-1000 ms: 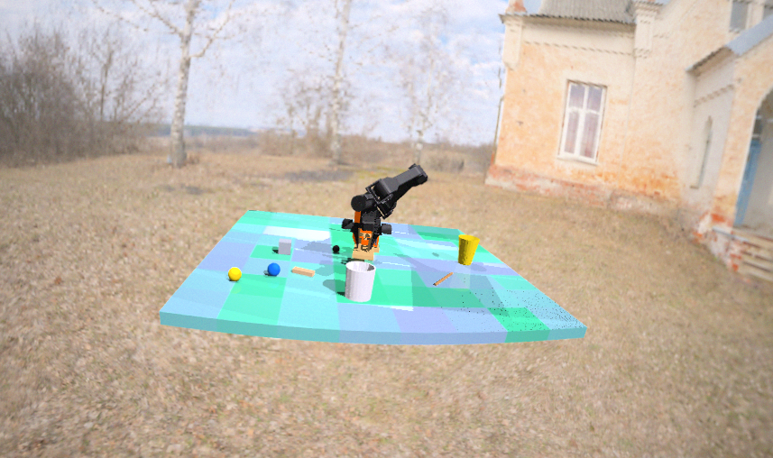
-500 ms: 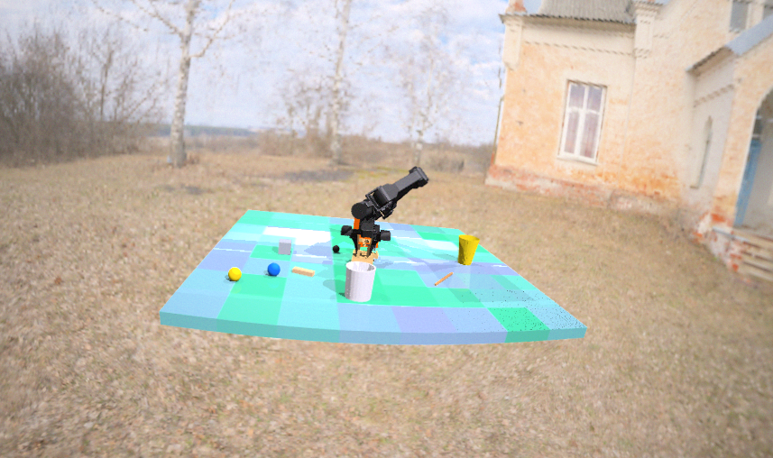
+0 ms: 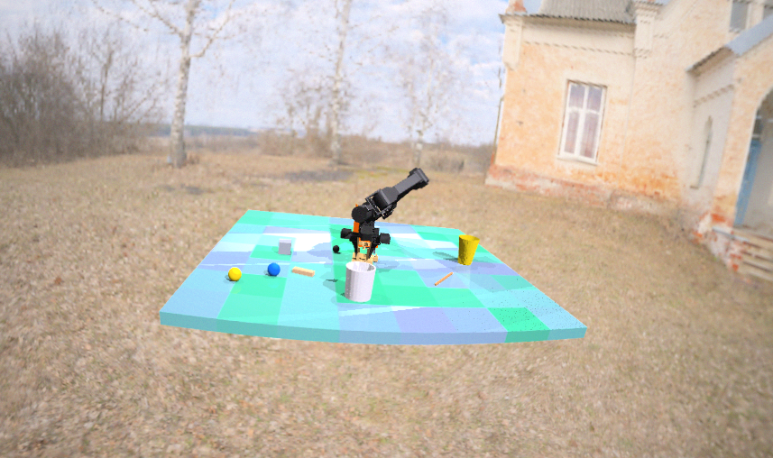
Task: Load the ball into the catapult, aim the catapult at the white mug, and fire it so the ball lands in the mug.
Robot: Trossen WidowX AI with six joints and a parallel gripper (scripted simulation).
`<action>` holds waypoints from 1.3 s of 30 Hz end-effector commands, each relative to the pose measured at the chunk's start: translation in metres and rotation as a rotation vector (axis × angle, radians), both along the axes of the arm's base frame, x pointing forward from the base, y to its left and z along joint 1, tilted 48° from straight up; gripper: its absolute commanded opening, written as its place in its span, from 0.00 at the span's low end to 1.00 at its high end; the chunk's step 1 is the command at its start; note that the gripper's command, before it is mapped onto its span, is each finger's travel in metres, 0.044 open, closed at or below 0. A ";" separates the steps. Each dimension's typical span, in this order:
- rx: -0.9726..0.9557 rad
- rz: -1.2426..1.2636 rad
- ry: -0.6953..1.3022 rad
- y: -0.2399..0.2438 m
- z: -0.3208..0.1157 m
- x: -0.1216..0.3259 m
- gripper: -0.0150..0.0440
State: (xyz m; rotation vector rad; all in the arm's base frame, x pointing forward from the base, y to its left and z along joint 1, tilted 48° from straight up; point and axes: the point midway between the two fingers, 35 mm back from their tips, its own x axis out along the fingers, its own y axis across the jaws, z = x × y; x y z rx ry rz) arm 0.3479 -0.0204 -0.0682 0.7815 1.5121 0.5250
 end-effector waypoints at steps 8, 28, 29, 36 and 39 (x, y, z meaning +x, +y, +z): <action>-0.001 0.000 -0.001 -0.001 0.000 0.000 0.70; 0.000 -0.013 0.005 -0.072 0.065 -0.005 1.00; 0.000 -0.013 0.005 -0.071 0.063 -0.005 1.00; 0.002 -0.013 0.005 -0.037 0.033 -0.003 1.00; 0.002 -0.013 0.005 -0.036 0.032 -0.003 1.00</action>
